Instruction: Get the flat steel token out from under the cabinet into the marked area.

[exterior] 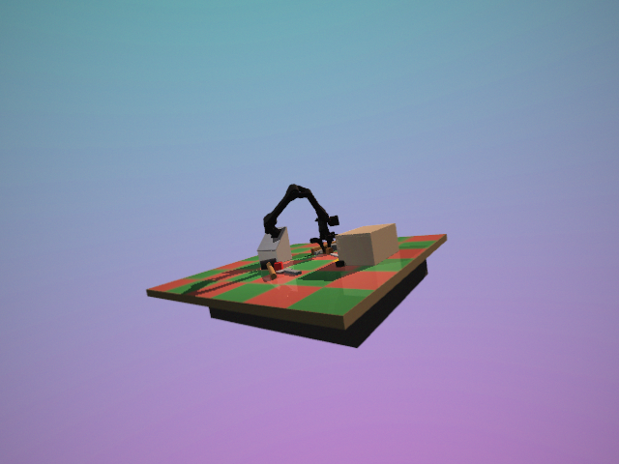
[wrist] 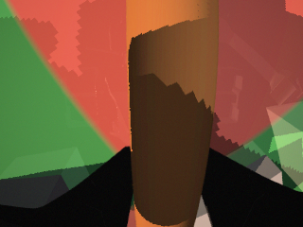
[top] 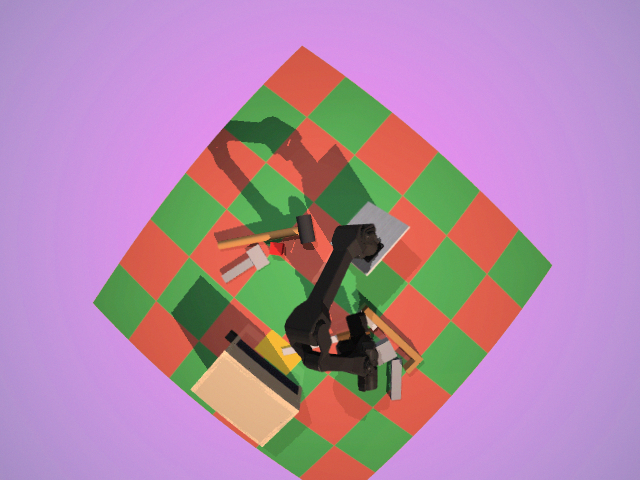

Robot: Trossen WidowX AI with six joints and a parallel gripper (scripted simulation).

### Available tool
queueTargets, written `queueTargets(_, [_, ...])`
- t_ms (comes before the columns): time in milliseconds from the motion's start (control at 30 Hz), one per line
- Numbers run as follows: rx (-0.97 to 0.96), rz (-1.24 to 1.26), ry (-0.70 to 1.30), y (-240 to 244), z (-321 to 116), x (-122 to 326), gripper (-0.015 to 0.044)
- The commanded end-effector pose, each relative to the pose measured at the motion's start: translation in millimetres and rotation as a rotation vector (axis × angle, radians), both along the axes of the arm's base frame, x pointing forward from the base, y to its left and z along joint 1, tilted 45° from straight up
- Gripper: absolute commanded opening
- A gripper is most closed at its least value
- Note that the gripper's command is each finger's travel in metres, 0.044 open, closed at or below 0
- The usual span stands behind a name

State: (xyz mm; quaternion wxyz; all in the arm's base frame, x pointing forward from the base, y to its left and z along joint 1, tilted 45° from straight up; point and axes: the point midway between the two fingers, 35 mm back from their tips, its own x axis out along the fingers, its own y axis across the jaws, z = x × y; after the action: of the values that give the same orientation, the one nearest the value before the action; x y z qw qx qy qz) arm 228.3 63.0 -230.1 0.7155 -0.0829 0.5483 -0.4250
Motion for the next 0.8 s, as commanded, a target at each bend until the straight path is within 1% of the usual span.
queueTargets(0, [0.009, 0.008, -0.005, 8, -3, 3, 0.0])
queueTargets(767, [0.011, 0.008, -0.006, 19, -13, 7, 0.0])
